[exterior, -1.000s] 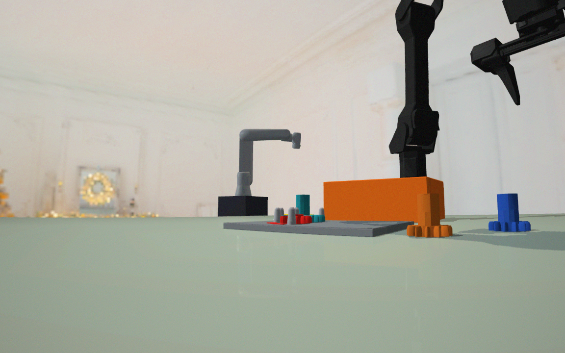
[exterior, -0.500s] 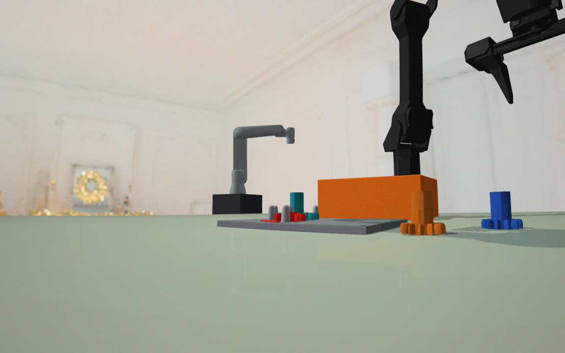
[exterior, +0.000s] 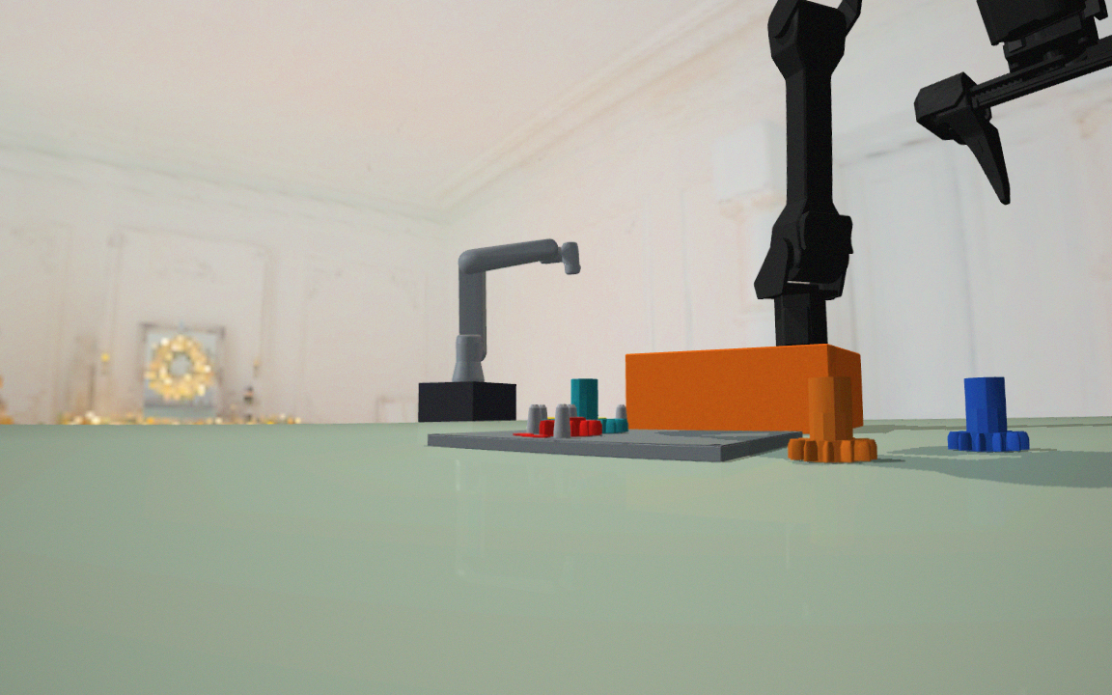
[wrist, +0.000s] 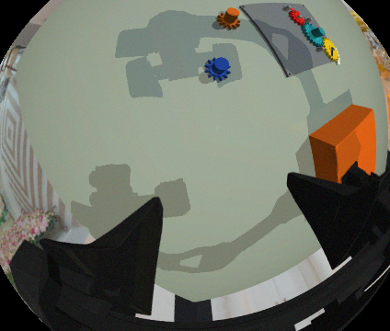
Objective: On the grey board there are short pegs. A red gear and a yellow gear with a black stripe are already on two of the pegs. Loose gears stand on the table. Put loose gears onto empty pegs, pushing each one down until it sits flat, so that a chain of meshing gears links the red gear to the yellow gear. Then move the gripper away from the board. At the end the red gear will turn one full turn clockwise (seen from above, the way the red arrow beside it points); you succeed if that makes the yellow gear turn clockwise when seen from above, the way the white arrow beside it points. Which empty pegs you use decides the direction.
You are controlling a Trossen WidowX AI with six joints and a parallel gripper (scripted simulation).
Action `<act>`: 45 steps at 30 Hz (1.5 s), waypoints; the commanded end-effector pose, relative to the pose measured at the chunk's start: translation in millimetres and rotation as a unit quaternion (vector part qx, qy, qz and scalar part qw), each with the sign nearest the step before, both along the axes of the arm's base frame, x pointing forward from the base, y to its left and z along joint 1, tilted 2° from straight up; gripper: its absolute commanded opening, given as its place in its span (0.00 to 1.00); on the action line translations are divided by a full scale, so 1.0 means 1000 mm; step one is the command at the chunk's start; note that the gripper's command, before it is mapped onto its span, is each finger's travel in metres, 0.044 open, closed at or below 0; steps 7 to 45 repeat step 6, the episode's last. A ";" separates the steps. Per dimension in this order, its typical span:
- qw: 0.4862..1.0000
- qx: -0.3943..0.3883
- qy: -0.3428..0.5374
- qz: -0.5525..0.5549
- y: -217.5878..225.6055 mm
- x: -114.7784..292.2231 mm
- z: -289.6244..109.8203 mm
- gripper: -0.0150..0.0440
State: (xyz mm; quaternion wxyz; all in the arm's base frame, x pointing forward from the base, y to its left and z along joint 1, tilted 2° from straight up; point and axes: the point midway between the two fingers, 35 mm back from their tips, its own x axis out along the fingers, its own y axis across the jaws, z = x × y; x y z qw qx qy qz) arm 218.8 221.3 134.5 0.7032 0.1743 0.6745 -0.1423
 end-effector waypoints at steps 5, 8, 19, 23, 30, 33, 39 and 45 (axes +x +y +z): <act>1.000 0.000 -0.002 -0.003 -0.001 0.000 0.001 1.00; 1.000 0.000 -0.002 -0.003 -0.001 0.000 0.001 1.00; 1.000 0.000 -0.002 -0.003 -0.001 0.000 0.001 1.00; 1.000 0.000 -0.002 -0.003 -0.001 0.000 0.001 1.00; 1.000 0.000 -0.002 -0.003 -0.001 0.000 0.001 1.00; 1.000 0.000 -0.002 -0.003 -0.001 0.000 0.001 1.00; 1.000 0.000 -0.002 -0.003 -0.001 0.000 0.001 1.00; 1.000 0.000 -0.002 -0.003 -0.001 0.000 0.001 1.00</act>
